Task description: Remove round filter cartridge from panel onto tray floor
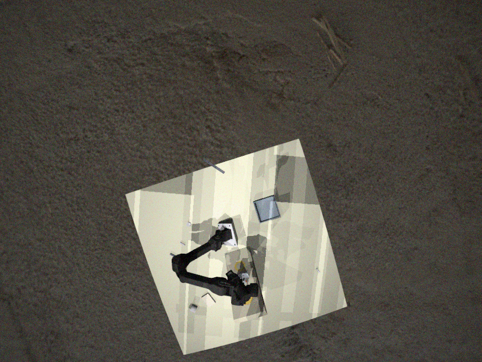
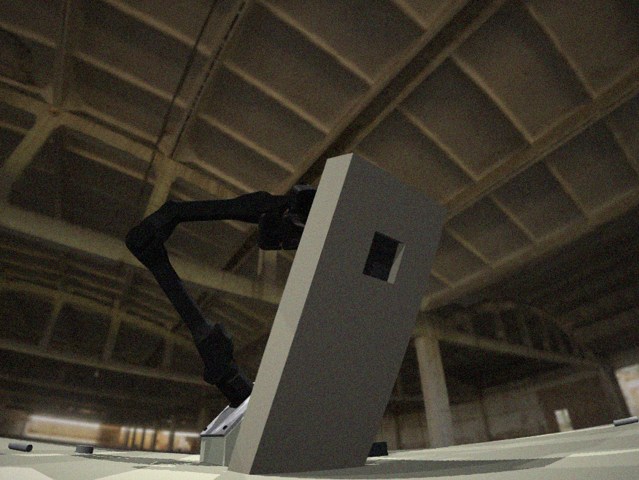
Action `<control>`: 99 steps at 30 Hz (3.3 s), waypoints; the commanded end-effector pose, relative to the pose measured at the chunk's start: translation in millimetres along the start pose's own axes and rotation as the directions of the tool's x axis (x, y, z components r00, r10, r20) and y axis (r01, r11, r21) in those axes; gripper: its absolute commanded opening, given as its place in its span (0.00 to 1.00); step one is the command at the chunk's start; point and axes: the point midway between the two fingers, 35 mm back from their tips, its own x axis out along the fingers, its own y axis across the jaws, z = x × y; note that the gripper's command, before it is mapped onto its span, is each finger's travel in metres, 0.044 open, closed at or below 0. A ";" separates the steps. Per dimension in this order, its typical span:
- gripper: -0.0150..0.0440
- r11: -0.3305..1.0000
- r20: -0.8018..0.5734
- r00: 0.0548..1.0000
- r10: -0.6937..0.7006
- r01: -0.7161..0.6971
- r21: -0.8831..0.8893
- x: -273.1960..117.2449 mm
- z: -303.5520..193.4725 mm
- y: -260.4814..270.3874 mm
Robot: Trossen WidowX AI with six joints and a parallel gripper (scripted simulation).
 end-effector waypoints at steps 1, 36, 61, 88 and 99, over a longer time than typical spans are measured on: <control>0.78 1.000 0.014 1.000 0.006 -0.007 0.019 -22.2 28.2 8.9; 0.77 0.951 -0.388 0.912 -0.130 0.003 -0.311 35.0 -89.7 -29.0; 0.64 0.952 -0.390 0.911 -0.130 0.005 -0.305 53.6 -96.9 -31.9; 0.25 0.951 -0.394 0.911 -0.124 -0.004 -0.308 14.7 -53.6 -14.4; 0.25 0.950 -0.391 0.911 -0.132 0.004 -0.311 -26.8 -36.8 -8.5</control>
